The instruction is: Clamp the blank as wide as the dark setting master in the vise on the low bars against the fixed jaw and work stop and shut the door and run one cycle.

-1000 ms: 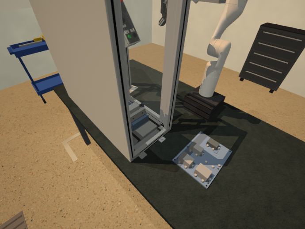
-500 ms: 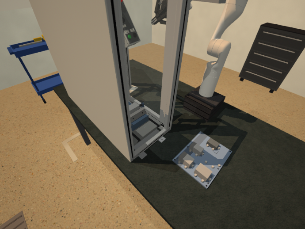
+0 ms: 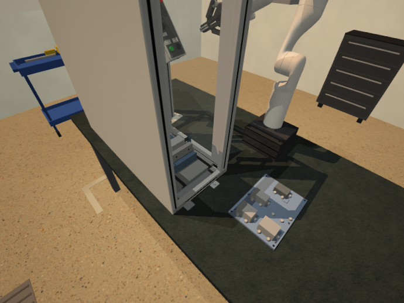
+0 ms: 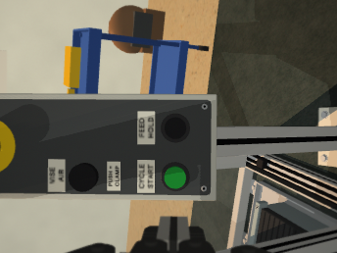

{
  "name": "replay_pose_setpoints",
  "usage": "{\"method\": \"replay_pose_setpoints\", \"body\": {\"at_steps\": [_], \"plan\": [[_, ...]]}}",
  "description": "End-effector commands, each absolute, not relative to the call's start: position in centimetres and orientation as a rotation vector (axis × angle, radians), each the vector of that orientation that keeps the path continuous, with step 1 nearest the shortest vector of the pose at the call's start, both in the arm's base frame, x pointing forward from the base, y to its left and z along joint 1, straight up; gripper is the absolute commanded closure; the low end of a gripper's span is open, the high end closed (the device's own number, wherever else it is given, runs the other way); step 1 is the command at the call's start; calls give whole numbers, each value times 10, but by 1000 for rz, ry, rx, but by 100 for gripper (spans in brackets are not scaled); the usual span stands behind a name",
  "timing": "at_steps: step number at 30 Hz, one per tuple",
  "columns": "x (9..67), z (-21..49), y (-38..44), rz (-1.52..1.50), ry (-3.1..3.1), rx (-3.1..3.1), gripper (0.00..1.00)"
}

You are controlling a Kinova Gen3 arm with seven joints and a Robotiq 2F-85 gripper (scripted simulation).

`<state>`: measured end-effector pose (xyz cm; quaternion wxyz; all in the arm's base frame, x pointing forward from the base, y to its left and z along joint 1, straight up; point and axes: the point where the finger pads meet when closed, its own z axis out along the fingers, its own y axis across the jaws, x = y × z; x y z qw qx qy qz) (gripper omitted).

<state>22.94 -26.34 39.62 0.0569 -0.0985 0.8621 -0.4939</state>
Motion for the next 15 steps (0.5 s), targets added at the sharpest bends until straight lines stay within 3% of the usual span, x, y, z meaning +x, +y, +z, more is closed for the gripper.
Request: {"method": "replay_pose_setpoints", "body": {"at_steps": [1, 15], "plan": [[229, 396, -264, -1501, 2612, -297, 90], [235, 381, -289, -1501, 2612, -297, 90]]}}
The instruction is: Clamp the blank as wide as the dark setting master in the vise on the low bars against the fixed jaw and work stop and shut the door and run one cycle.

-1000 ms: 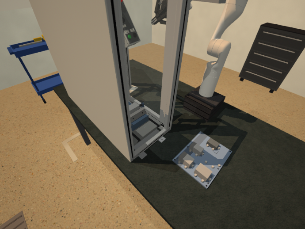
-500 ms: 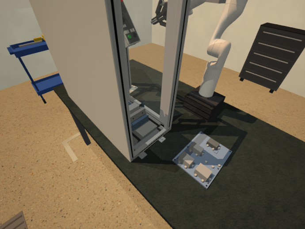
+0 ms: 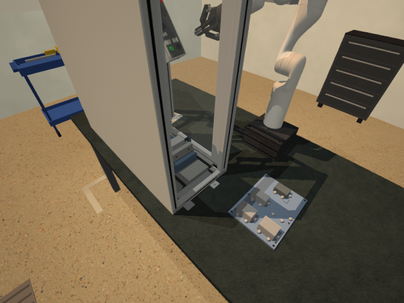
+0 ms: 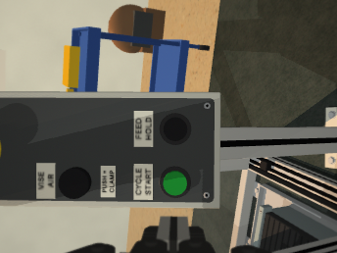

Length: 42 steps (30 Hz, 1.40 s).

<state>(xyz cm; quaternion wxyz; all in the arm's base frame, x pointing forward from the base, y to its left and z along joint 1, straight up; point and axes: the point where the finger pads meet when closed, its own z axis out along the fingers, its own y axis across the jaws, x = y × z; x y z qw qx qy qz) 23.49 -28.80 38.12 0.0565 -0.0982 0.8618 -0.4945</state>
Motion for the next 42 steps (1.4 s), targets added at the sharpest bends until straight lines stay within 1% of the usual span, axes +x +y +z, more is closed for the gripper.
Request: {"method": "replay_pose_setpoints", "body": {"at_steps": [1, 4, 9, 21, 26, 38, 42], "plan": [[235, 381, -289, -1501, 2612, -297, 90], [235, 381, -289, -1501, 2612, -297, 90], [241, 366, -314, -1501, 2612, -297, 90], [241, 366, -314, -1501, 2612, -297, 90], [247, 351, -339, -1501, 2612, -297, 90], [247, 351, -339, -1501, 2612, -297, 90], [250, 343, -353, -1501, 2612, -297, 90]]}}
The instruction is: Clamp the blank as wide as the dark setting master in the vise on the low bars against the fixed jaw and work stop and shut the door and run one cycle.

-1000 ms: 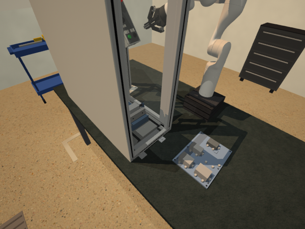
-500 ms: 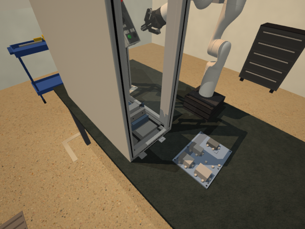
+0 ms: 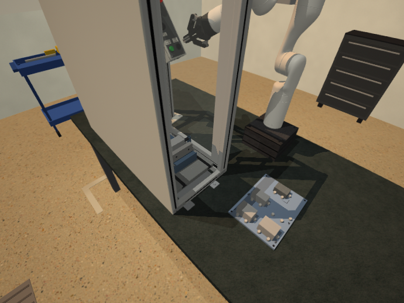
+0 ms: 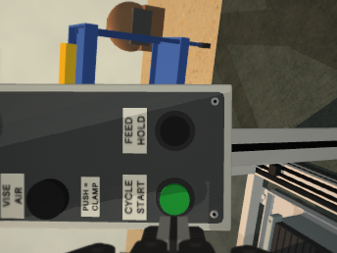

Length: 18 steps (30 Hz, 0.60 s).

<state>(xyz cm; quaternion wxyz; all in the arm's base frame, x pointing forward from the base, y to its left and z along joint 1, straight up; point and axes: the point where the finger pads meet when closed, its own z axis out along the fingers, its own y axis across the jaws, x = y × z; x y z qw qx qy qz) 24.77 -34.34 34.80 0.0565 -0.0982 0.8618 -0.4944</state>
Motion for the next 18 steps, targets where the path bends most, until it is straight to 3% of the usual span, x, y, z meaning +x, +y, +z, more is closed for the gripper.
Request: {"method": "replay_pose_setpoints", "body": {"at_steps": [1, 18], "plan": [[251, 341, -356, -1501, 2612, -297, 90], [252, 337, -363, -1501, 2612, -297, 90]]}}
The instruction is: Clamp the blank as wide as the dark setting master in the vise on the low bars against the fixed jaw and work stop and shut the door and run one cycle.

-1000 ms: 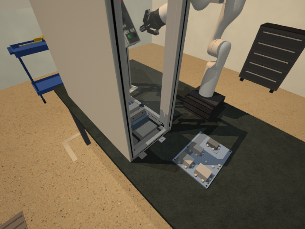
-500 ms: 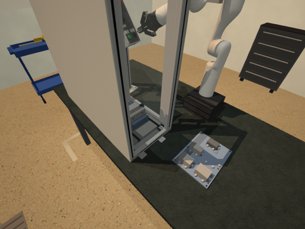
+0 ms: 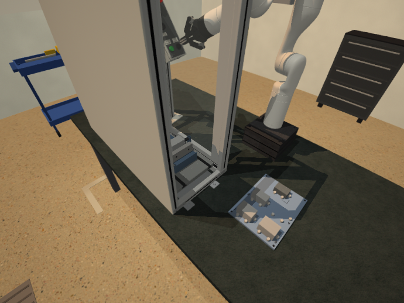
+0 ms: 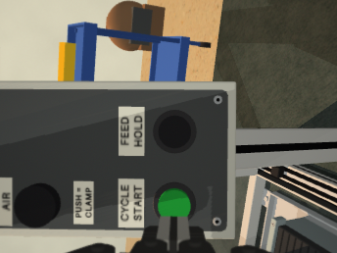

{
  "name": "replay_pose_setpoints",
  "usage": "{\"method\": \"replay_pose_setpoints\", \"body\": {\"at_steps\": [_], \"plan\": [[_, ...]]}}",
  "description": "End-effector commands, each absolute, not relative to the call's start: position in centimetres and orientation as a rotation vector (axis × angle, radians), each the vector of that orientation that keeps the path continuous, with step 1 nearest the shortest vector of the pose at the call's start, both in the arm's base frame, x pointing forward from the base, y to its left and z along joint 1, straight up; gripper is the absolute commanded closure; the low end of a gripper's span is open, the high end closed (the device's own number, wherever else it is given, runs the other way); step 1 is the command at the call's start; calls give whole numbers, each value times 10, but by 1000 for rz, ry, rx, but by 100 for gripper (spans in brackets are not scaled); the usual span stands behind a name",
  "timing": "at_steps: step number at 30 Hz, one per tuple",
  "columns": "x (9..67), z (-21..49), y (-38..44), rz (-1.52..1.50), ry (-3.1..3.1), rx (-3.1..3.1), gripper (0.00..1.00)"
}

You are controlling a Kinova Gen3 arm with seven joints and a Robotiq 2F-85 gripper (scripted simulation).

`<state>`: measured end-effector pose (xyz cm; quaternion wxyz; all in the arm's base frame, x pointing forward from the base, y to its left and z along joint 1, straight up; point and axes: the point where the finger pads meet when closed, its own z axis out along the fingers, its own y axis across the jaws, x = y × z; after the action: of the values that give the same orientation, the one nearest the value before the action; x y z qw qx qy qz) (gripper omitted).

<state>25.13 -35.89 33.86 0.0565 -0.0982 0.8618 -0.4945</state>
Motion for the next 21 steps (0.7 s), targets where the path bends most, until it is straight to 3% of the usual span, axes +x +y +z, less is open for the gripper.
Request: {"method": "replay_pose_setpoints", "body": {"at_steps": [1, 21], "plan": [[252, 337, -363, -1501, 2612, -297, 90], [254, 333, -369, -1501, 2612, -297, 90]]}}
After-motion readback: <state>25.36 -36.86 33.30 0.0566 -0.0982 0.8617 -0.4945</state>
